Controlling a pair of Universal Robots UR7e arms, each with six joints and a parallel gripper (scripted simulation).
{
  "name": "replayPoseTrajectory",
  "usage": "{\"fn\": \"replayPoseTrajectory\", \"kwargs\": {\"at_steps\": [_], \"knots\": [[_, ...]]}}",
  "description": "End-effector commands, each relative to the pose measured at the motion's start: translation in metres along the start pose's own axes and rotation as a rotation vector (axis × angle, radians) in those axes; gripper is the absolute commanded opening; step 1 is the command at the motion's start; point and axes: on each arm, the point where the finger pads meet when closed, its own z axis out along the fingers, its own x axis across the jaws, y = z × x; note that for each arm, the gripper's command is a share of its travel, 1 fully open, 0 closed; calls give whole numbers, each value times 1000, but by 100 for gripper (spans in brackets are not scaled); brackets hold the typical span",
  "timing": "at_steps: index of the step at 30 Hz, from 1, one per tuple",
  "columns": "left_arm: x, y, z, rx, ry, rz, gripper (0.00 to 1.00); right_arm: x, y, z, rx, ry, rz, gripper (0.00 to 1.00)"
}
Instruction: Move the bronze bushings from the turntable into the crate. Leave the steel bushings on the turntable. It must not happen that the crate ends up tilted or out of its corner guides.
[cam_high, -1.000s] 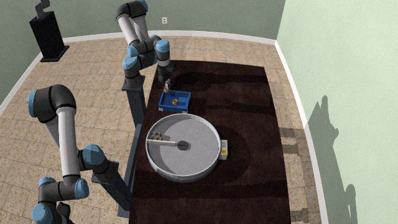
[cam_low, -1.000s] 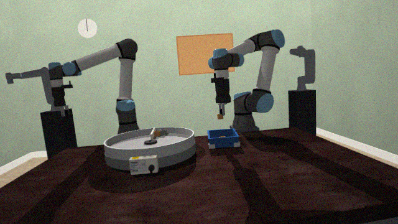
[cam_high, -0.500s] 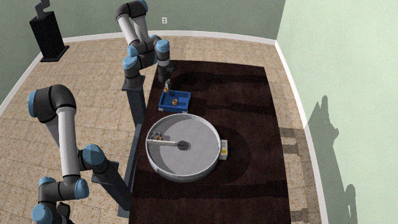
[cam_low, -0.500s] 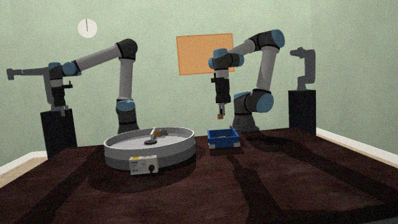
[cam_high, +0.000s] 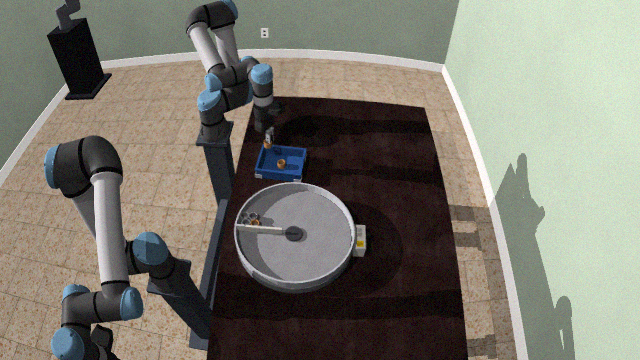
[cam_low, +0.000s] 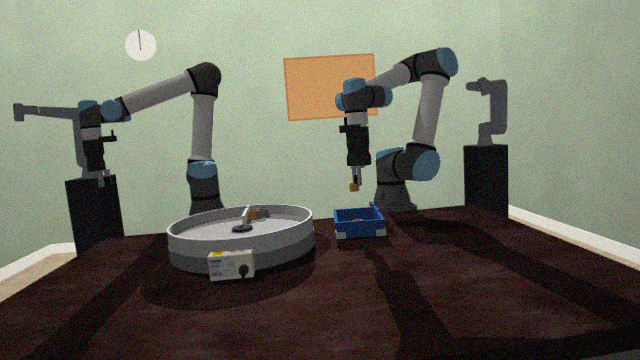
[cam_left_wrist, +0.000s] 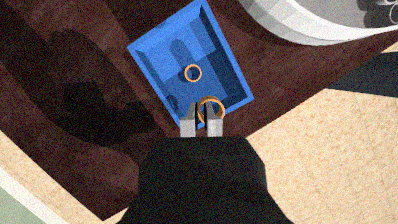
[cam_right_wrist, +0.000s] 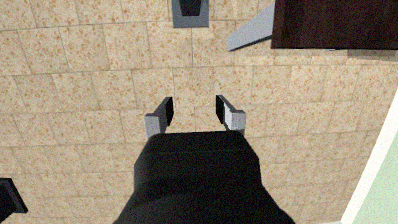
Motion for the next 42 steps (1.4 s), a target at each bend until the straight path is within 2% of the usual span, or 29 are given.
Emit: {"fn": "replayPoseTrajectory", "kwargs": {"at_steps": [1, 7, 16, 19, 42], "knots": [[0, 0, 0, 1, 0, 0, 0, 0, 0, -1, -2, 0, 0, 100], [0, 0, 4, 1, 0, 0, 0, 0, 0, -1, -2, 0, 0, 100], [0, 0, 52, 1, 0, 0, 0, 0, 0, -1, -2, 0, 0, 100], [0, 0, 61, 1, 0, 0, 0, 0, 0, -1, -2, 0, 0, 100], [0, 0, 63, 1, 0, 0, 0, 0, 0, -1, -2, 0, 0, 100]]}}
